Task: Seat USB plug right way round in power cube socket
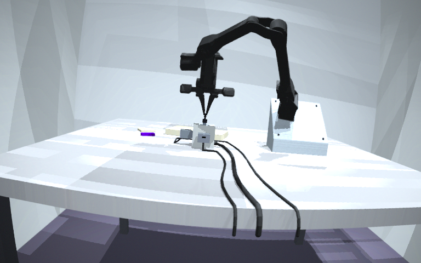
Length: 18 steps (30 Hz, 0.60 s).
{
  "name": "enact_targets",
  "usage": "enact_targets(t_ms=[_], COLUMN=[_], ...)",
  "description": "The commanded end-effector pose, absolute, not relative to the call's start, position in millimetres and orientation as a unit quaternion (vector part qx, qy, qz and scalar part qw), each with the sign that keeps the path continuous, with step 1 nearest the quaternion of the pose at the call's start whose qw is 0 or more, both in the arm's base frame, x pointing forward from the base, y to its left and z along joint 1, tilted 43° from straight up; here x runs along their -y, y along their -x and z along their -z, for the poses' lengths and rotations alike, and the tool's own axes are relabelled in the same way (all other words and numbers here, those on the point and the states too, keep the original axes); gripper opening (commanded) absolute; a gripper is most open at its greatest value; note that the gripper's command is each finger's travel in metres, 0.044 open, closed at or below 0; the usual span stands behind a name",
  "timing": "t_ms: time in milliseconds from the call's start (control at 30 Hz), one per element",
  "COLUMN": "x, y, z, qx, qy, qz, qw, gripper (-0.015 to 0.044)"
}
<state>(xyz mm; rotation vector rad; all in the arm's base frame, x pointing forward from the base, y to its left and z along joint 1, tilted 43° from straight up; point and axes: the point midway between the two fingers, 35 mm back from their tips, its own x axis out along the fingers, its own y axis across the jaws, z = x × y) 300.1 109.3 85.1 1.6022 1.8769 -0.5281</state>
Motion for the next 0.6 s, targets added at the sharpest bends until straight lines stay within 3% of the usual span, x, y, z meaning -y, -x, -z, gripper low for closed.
enact_targets(t_ms=[0, 567], x=[-110.1, -111.5], y=[-300.1, -300.0], z=[-84.8, -83.3], qx=[-0.708, -0.708], qy=[-0.606, -0.606], qz=[0.199, 0.199], qw=[0.301, 0.301], gripper=[0.0000, 0.0000])
